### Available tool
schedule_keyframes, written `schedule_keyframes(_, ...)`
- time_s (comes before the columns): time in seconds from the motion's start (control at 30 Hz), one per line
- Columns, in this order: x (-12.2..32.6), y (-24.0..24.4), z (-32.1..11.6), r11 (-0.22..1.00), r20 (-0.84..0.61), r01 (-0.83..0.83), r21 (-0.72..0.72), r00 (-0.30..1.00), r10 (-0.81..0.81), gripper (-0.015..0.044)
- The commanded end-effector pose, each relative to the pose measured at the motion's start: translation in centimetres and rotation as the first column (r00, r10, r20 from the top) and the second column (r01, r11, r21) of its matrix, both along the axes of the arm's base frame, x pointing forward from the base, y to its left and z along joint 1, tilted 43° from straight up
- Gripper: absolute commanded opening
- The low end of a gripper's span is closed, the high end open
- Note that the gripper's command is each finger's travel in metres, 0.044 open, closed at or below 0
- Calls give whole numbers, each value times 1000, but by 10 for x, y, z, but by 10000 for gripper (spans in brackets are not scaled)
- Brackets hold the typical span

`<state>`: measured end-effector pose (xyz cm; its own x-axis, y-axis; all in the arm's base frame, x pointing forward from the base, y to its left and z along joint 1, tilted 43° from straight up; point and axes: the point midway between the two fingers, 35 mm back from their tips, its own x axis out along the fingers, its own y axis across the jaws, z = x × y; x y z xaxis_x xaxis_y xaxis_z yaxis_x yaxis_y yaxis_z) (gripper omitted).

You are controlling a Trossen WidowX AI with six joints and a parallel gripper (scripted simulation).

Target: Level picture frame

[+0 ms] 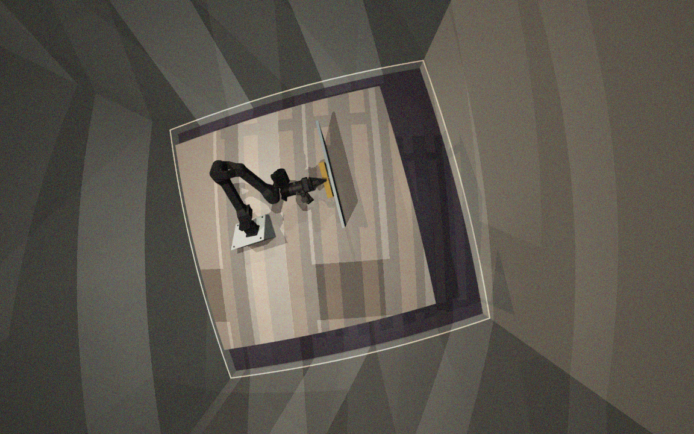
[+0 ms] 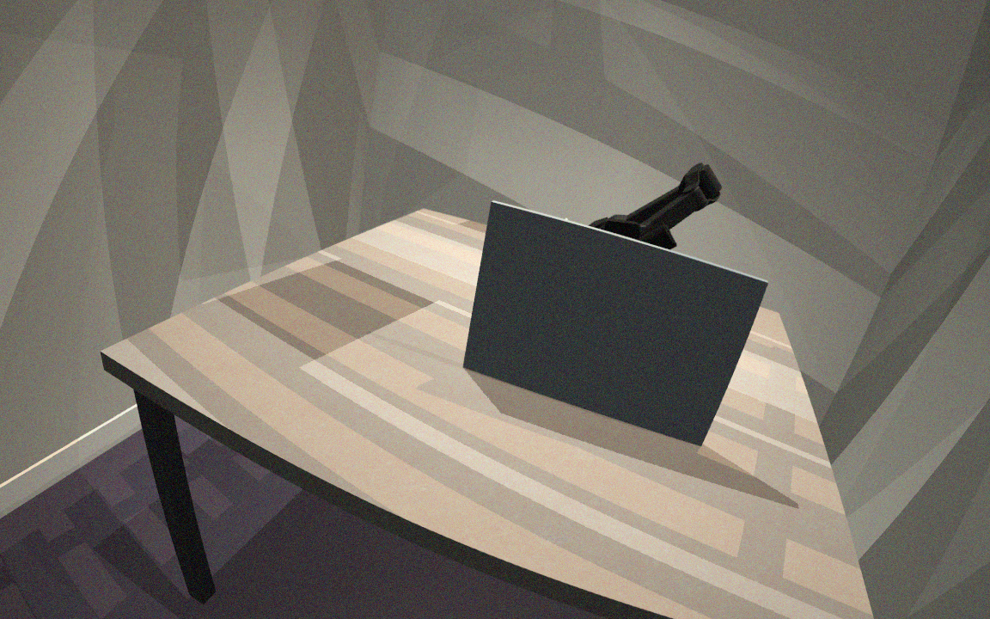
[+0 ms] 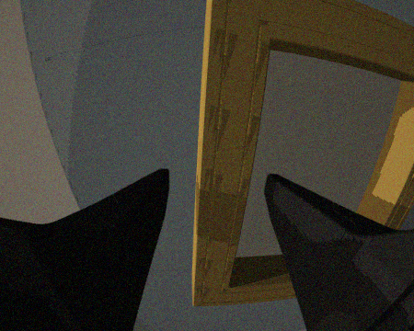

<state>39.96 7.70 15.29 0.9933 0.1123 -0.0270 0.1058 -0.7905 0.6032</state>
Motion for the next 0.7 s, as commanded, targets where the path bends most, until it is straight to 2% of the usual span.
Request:
schedule_keyframes(0.0, 0, 1, 0, 1000, 1, -4, 0, 1000, 4, 155)
schedule_keyframes(0.1, 0, 1, 0, 1000, 1, -4, 0, 1000, 4, 76)
schedule_keyframes(0.33, 0, 1, 0, 1000, 1, -4, 0, 1000, 4, 30)
schedule_keyframes(0.37, 0, 1, 0, 1000, 1, -4, 0, 1000, 4, 3)
schedule_keyframes(0.67, 0, 0, 1, 1000, 1, -4, 0, 1000, 4, 0)
